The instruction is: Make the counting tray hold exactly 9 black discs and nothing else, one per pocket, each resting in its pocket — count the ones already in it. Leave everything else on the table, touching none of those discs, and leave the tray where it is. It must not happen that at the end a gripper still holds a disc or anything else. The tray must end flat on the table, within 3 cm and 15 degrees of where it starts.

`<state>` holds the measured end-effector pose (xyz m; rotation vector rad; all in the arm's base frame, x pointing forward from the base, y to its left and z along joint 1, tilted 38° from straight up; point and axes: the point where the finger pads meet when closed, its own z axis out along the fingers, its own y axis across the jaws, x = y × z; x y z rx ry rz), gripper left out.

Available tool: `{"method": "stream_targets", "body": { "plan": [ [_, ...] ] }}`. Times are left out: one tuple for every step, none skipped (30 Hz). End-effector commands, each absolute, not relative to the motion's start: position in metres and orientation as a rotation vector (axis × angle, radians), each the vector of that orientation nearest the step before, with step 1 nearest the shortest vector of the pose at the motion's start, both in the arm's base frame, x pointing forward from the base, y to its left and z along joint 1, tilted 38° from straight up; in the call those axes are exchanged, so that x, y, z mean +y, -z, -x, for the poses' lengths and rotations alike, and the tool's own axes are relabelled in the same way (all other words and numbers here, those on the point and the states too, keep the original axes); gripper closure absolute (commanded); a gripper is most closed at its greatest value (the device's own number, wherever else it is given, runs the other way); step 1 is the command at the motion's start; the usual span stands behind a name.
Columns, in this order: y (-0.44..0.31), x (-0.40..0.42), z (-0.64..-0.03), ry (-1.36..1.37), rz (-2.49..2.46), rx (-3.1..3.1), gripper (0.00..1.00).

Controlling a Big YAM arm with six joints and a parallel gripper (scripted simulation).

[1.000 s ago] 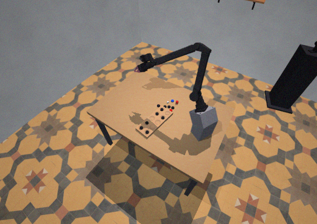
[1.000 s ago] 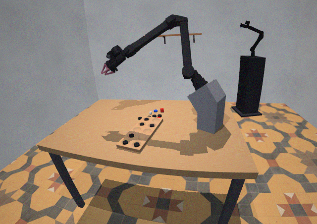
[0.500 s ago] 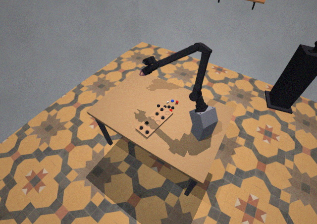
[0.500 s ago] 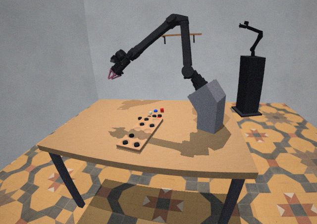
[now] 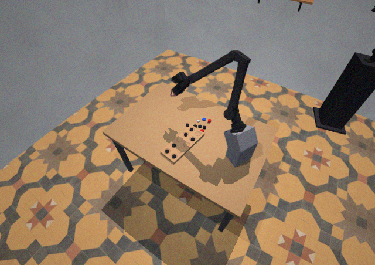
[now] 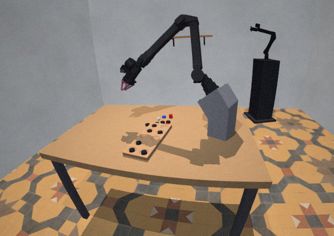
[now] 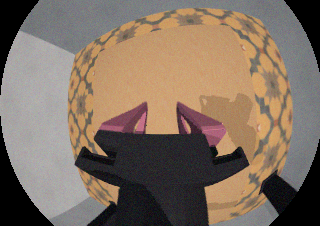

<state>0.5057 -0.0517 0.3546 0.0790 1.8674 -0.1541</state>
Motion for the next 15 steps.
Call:
{"method": "stream_targets", "body": {
  "plan": [
    [-0.35, -0.056, -0.504, 0.181, -0.061, 1.883, 0.56],
    [-0.388, -0.042, -0.502, 0.16, -0.037, 1.805, 0.56],
    [-0.402, -0.042, -0.505, 0.16, -0.037, 1.779, 0.56],
    [-0.403, -0.042, -0.505, 0.16, -0.037, 1.779, 0.56],
    [-0.397, -0.042, -0.504, 0.16, -0.037, 1.788, 0.56],
    [-0.388, -0.045, -0.507, 0.165, -0.042, 1.805, 0.56],
    [-0.313, -0.067, -0.494, 0.221, -0.075, 1.968, 0.56],
    [-0.313, -0.067, -0.494, 0.221, -0.075, 1.968, 0.56],
    [-0.313, -0.067, -0.494, 0.221, -0.075, 1.968, 0.56],
    [-0.313, -0.067, -0.494, 0.22, -0.074, 1.968, 0.56],
    [-0.28, -0.078, -0.482, 0.257, -0.087, 2.044, 0.56],
    [-0.28, -0.078, -0.482, 0.257, -0.087, 2.044, 0.56],
    [-0.28, -0.078, -0.482, 0.257, -0.087, 2.044, 0.56],
    [-0.25, -0.087, -0.468, 0.291, -0.097, 2.115, 0.56],
    [-0.25, -0.087, -0.468, 0.291, -0.097, 2.115, 0.56]
  ]
}}
